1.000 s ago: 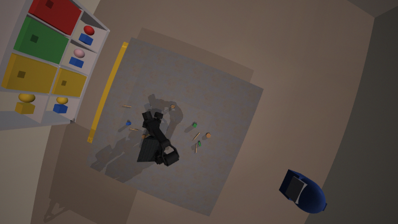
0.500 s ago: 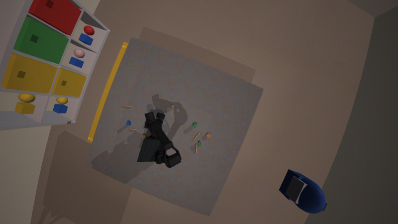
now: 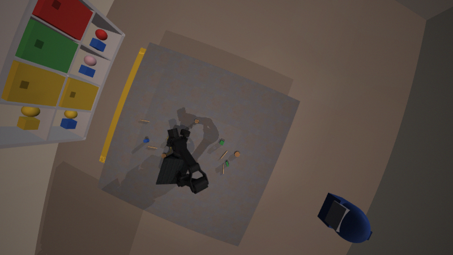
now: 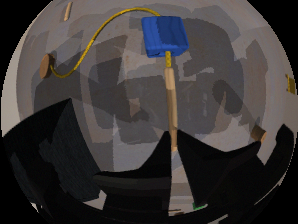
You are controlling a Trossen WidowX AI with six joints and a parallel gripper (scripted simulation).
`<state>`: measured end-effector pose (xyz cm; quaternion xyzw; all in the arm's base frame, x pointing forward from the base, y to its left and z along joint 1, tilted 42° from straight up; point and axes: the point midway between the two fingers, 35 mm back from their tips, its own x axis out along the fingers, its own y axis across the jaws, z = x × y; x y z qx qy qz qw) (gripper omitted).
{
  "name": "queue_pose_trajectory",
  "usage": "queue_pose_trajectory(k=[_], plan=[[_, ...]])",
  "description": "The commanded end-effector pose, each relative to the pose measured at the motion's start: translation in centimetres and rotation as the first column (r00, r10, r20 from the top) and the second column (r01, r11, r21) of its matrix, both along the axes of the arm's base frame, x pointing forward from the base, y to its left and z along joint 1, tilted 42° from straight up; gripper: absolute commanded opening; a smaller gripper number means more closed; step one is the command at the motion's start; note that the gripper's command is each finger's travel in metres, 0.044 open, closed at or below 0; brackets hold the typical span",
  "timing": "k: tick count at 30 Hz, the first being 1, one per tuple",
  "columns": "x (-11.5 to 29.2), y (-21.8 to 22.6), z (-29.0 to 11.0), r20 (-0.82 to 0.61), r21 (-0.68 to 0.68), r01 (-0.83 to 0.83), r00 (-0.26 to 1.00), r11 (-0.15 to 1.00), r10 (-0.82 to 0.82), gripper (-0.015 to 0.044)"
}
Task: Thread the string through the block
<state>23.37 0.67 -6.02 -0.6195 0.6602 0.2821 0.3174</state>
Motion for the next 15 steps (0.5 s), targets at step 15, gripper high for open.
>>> queue_pose_trajectory(k=[15], plan=[[-0.4,-1.6,1.3,-0.003,-0.005,-0.004,1.000,1.000,0.004,0.0000]])
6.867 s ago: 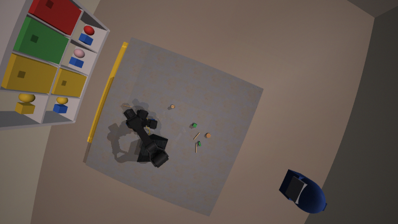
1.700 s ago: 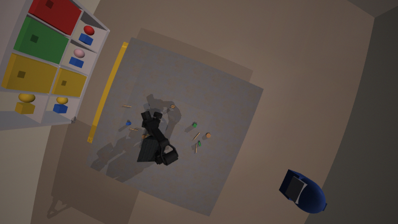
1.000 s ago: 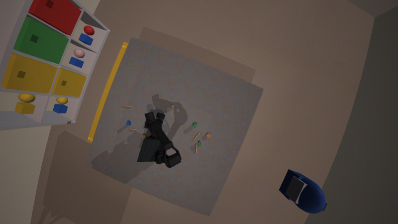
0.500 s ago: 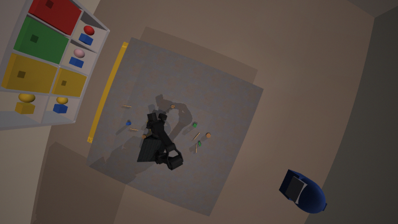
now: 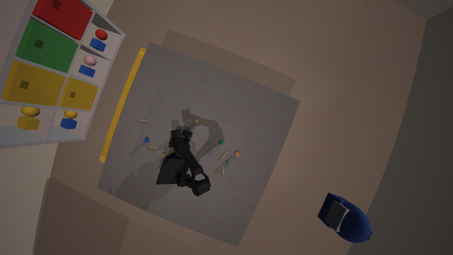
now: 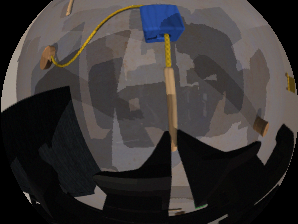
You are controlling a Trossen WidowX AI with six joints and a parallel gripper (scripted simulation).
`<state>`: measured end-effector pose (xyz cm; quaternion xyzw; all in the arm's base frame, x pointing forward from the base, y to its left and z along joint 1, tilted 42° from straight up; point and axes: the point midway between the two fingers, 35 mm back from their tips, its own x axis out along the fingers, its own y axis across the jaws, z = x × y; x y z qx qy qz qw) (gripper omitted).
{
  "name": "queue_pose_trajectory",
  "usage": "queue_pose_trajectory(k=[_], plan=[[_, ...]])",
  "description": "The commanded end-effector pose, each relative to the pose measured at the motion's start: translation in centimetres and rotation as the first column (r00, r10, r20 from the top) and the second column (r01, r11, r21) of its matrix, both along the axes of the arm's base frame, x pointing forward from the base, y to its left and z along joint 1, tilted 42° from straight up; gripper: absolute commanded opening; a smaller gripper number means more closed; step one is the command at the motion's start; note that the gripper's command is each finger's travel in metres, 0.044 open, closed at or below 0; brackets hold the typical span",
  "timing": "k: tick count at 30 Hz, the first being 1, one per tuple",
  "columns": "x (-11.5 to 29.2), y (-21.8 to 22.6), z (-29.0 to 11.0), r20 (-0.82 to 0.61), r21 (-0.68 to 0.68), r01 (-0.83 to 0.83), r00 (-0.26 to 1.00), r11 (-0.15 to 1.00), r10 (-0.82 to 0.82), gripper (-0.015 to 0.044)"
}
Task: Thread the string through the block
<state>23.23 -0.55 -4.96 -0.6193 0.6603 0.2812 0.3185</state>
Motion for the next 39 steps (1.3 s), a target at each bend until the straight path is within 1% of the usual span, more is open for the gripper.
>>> queue_pose_trajectory(k=[1,11,18,39], plan=[[-0.2,-0.4,0.3,-0.005,-0.005,-0.005,1.000,1.000,0.005,0.0000],[0.1,-0.8,0.9,-0.005,-0.005,-0.004,1.000,1.000,0.004,0.0000],[-0.1,-2.5,0.8,0.000,-0.006,-0.001,1.000,1.000,0.001,0.0000],[-0.1,-2.5,0.8,0.000,-0.006,-0.001,1.000,1.000,0.001,0.0000]])
